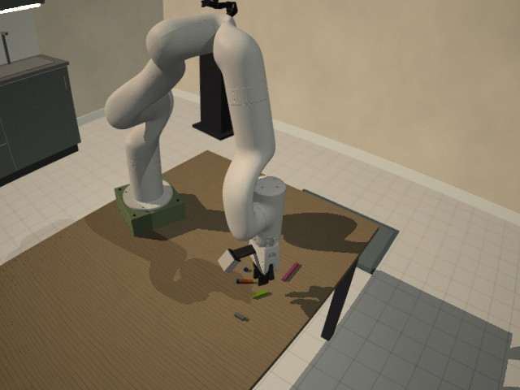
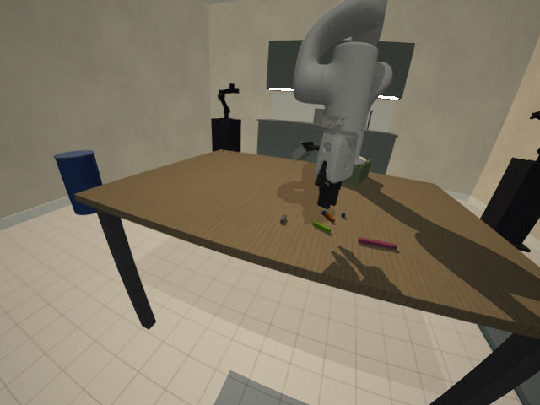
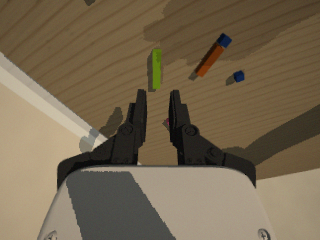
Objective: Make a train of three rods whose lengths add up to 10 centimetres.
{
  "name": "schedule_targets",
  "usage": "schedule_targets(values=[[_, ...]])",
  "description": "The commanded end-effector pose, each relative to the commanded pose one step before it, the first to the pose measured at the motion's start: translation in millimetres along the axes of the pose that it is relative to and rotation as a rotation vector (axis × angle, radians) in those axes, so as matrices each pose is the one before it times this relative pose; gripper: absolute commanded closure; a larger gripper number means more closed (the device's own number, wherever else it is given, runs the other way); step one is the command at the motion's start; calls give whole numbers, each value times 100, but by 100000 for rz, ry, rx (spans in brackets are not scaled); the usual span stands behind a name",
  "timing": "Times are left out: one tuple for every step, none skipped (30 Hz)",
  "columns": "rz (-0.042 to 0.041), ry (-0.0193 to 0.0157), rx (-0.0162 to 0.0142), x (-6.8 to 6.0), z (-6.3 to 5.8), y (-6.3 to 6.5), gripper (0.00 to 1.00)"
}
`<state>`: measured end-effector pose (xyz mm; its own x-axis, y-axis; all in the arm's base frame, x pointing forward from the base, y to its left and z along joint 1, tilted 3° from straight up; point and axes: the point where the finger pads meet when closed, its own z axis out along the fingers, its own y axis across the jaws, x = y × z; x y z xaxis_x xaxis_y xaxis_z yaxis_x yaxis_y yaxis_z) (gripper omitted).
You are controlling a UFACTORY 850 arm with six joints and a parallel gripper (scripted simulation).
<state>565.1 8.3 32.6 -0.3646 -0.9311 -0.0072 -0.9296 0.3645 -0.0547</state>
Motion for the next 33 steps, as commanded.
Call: schedule_targets(values=[[10, -92, 164, -35, -74, -90, 76], [0, 0, 0, 0, 0, 0, 76], [0, 0, 0, 0, 0, 0, 76], [0, 0, 0, 0, 0, 0, 76], [0, 0, 0, 0, 0, 0, 76], [0, 0, 0, 0, 0, 0, 76], [0, 0, 0, 0, 0, 0, 76], [0, 0, 0, 0, 0, 0, 76], [0, 0, 0, 0, 0, 0, 76], [0, 0, 0, 0, 0, 0, 76], [0, 0, 0, 0, 0, 0, 76], [0, 0, 0, 0, 0, 0, 76], [0, 0, 0, 0, 0, 0, 76], [0, 0, 0, 0, 0, 0, 76], [0, 0, 0, 0, 0, 0, 76], [0, 0, 0, 0, 0, 0, 76], [0, 0, 0, 0, 0, 0, 76], [0, 0, 0, 0, 0, 0, 76], [0, 0, 0, 0, 2, 0, 76], [0, -1, -1, 0, 4, 0, 76], [0, -1, -1, 0, 8, 0, 76], [0, -2, -2, 0, 13, 0, 76], [-1, -3, -3, 0, 18, 0, 76], [-1, -3, -3, 0, 24, 0, 76], [-1, -4, -4, 0, 31, -1, 76], [-1, -5, -5, 0, 39, -1, 76], [-2, -6, -6, 0, 47, -1, 76], [-2, -8, -7, 0, 55, -1, 76], [-2, -9, -9, 0, 63, -1, 76], [-2, -10, -10, 0, 71, -1, 76], [-3, -11, -11, 0, 80, -1, 76], [-1, -2, -2, 0, 88, -1, 76], [0, 0, 0, 0, 0, 0, 76]])
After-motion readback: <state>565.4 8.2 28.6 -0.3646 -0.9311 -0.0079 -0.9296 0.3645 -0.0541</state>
